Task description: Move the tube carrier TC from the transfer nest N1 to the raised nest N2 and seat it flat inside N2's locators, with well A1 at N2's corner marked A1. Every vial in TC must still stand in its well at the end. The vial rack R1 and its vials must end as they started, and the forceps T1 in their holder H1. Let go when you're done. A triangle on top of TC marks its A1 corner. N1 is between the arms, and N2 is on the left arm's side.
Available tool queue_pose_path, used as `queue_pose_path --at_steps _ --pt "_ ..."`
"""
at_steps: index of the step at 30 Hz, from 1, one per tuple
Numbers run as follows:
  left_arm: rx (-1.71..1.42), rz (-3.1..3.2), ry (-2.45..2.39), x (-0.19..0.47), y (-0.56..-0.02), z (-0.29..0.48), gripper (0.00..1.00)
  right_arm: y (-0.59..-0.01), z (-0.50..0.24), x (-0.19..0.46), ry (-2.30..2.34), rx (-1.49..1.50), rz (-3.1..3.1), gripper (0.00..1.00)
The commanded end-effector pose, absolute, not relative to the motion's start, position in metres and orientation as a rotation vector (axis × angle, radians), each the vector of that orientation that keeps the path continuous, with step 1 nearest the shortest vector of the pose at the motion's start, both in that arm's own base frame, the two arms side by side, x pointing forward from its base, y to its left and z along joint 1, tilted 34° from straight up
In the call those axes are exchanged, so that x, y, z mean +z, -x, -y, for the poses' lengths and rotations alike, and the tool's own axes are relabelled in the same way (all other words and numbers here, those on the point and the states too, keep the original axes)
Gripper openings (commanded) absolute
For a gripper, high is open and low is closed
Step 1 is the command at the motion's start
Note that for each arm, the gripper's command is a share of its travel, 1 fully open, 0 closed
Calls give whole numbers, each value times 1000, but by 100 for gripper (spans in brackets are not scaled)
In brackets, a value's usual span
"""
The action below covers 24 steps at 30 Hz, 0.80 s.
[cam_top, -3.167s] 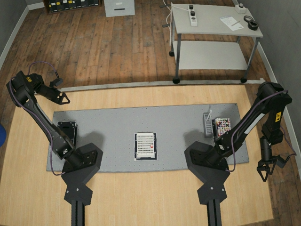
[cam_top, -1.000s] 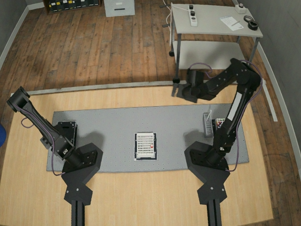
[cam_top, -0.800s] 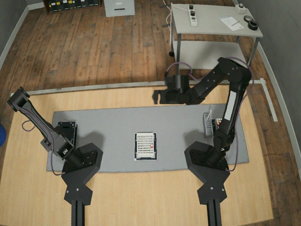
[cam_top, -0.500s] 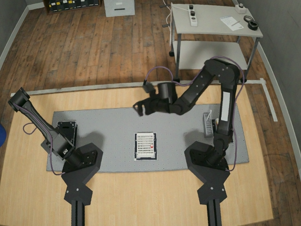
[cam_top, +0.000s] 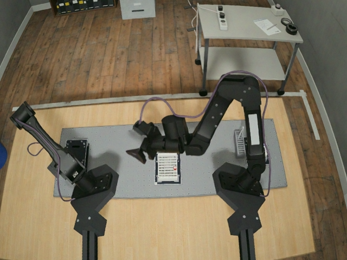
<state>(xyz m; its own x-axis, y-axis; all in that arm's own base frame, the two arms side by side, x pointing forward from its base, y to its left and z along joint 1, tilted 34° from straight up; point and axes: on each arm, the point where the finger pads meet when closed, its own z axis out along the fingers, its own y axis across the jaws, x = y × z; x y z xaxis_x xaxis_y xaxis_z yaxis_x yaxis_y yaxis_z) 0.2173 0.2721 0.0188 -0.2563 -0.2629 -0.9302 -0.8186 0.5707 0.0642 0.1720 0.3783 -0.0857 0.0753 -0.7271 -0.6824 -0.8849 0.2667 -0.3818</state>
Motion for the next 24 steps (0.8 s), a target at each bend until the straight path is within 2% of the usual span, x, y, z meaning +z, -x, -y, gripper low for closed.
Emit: queue_pose_path --at_steps 1,8,18,24 --pt "694 -1801 909 15 -210 -269 100 -132 -400 -81 1603 321 -1531 100" --pt "694 -1801 909 15 -210 -269 100 -95 -409 -83 1691 367 -1440 100" --pt "689 -1788 909 17 -211 -269 100 -96 -407 -86 1691 356 -1458 100" --pt "632 -1950 709 -3 -250 -246 100 -96 -407 -86 1691 356 -1458 100"
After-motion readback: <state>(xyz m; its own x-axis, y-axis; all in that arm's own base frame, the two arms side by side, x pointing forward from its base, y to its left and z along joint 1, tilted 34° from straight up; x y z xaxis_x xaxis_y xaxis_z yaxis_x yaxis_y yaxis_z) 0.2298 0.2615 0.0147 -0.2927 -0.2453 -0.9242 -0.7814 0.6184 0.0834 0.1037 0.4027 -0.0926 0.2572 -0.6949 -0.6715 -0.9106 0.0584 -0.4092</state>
